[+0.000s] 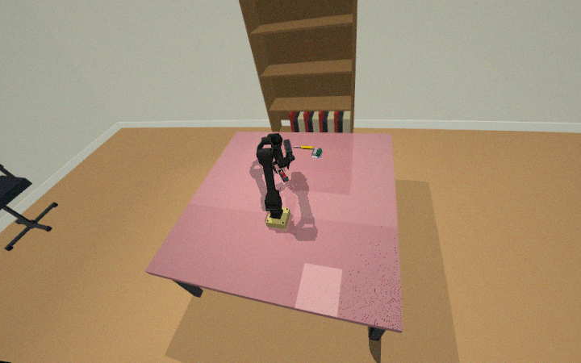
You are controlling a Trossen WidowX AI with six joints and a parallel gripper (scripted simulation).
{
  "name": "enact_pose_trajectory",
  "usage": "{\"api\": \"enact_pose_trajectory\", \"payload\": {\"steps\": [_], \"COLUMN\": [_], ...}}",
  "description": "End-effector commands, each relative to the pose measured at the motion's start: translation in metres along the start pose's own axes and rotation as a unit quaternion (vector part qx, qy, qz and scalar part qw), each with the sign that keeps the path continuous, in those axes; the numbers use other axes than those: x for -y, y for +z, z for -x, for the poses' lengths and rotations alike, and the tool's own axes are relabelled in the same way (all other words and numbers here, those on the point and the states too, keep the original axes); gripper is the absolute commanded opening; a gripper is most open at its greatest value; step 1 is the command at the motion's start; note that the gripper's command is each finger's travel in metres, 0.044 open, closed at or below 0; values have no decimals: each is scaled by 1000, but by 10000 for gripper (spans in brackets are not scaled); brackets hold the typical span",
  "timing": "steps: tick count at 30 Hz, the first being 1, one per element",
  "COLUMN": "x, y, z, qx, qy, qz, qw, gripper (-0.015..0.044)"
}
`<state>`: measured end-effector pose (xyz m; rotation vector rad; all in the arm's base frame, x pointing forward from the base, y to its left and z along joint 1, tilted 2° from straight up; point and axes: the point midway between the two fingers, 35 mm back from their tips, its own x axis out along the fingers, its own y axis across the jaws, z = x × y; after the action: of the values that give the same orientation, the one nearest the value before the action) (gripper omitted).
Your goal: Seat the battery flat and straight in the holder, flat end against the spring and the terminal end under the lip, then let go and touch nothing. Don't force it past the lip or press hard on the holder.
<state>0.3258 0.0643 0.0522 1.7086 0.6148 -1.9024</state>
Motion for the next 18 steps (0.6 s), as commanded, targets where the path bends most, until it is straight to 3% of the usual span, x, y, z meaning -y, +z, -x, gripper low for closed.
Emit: {"api": "enact_pose_trajectory", "payload": {"steps": [1, 18], "x": [0, 0], "y": [2, 3], "z": [31, 32], "qx": [-13, -13], "qy": [6, 6], "qz": [-1, -1], "qw": [1000, 1000], "gripper": [440, 440]}}
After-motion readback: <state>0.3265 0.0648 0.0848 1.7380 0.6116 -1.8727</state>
